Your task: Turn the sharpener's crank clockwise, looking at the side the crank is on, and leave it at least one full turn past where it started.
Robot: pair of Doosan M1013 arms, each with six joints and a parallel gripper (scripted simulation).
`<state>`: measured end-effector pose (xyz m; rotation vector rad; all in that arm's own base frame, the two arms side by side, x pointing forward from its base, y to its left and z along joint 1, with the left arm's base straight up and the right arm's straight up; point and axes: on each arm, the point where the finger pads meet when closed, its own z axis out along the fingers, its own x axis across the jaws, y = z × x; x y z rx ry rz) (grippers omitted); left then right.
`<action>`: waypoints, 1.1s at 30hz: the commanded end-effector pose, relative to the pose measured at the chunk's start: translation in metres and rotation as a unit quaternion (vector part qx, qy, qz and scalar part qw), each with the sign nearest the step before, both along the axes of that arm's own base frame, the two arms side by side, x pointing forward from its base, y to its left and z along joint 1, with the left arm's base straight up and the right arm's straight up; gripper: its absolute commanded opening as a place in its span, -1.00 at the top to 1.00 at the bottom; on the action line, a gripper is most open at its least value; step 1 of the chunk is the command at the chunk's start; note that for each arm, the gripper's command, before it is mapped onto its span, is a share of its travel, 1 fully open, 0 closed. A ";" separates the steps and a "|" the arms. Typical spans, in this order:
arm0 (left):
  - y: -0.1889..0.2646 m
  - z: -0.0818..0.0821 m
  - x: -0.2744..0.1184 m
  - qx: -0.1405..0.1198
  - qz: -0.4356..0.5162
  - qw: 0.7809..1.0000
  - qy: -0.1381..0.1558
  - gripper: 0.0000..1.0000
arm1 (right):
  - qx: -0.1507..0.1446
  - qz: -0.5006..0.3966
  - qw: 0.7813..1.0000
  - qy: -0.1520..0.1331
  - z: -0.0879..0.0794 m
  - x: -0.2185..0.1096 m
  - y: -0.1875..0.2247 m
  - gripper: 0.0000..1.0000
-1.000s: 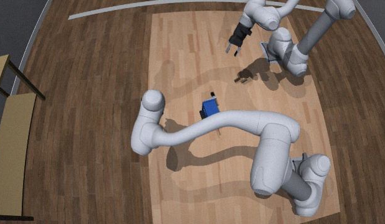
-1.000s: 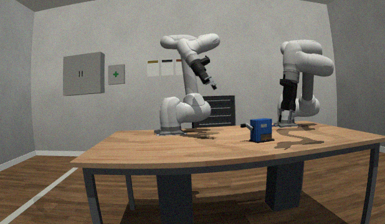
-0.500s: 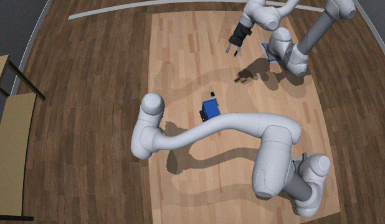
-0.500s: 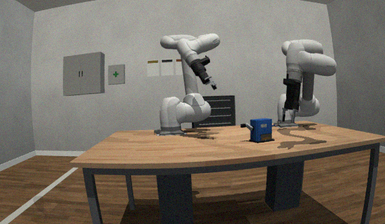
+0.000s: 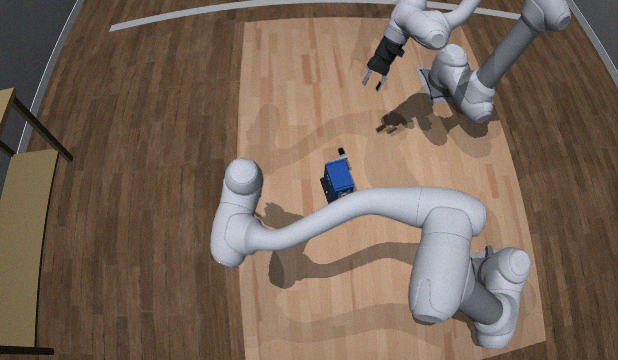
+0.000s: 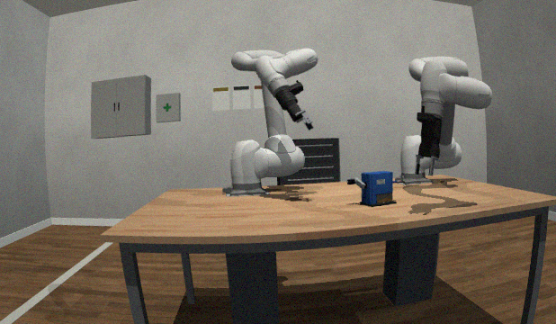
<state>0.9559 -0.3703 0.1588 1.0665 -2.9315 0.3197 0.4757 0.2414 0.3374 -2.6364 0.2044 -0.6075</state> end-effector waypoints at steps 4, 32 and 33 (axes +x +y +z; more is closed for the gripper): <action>0.011 0.003 0.001 0.001 -0.002 1.000 -0.001 -1.00 | 0.000 0.000 1.000 0.000 0.001 0.000 0.000 -1.00; 0.125 0.016 0.000 0.014 -0.020 1.000 0.000 -1.00 | 0.000 0.000 1.000 0.000 0.001 0.000 0.000 -1.00; 0.130 0.017 -0.001 0.015 -0.021 1.000 0.000 -1.00 | 0.000 0.000 1.000 0.000 0.001 0.000 0.000 -1.00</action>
